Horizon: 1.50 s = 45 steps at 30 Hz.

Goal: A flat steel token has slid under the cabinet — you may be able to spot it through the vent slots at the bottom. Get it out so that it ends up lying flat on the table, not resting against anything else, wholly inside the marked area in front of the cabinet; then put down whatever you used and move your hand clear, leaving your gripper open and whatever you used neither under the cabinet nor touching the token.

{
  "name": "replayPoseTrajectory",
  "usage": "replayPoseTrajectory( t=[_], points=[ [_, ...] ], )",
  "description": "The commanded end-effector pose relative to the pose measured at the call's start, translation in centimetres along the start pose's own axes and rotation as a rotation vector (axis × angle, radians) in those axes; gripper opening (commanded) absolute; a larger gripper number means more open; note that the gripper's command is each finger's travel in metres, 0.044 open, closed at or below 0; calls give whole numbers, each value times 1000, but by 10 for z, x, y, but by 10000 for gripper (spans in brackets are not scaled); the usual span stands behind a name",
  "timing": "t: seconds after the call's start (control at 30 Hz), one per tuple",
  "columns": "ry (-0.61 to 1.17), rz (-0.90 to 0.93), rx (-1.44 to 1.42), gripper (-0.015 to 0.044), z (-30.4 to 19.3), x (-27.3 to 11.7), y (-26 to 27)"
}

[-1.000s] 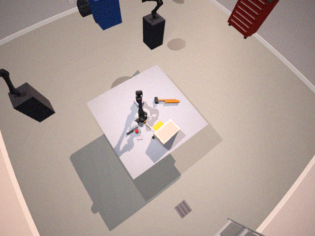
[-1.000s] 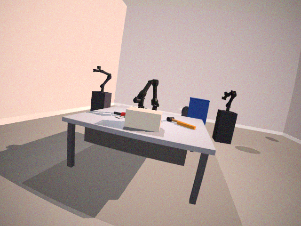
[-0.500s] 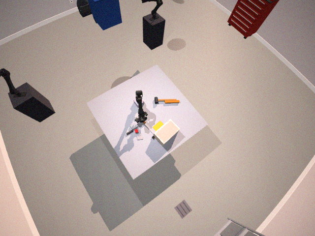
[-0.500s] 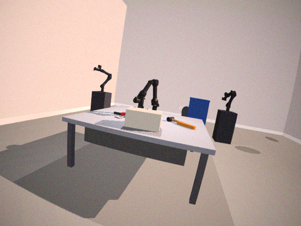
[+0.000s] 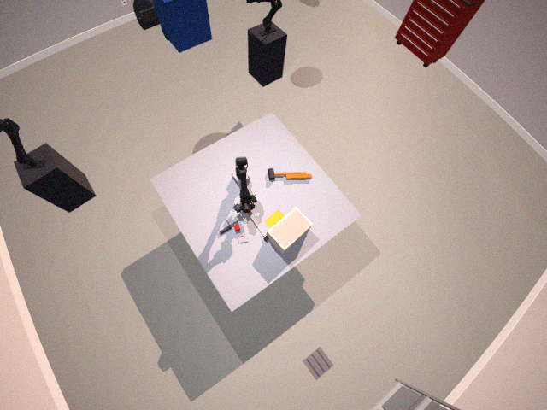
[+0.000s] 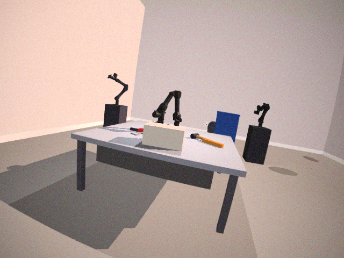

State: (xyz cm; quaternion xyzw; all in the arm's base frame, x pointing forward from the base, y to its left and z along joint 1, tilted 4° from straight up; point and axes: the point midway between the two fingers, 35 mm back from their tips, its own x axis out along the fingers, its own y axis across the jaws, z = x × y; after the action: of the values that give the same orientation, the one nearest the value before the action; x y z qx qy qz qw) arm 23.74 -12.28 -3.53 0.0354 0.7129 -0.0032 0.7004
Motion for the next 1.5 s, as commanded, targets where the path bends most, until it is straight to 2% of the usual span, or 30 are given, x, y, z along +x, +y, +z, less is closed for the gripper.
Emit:
replayPoseTrajectory(
  t=[0.0,1.47],
  points=[
    [-1,-3,38,0,0,-1,-1],
    [-2,-3,384,0,0,-1,-1]
  ],
)
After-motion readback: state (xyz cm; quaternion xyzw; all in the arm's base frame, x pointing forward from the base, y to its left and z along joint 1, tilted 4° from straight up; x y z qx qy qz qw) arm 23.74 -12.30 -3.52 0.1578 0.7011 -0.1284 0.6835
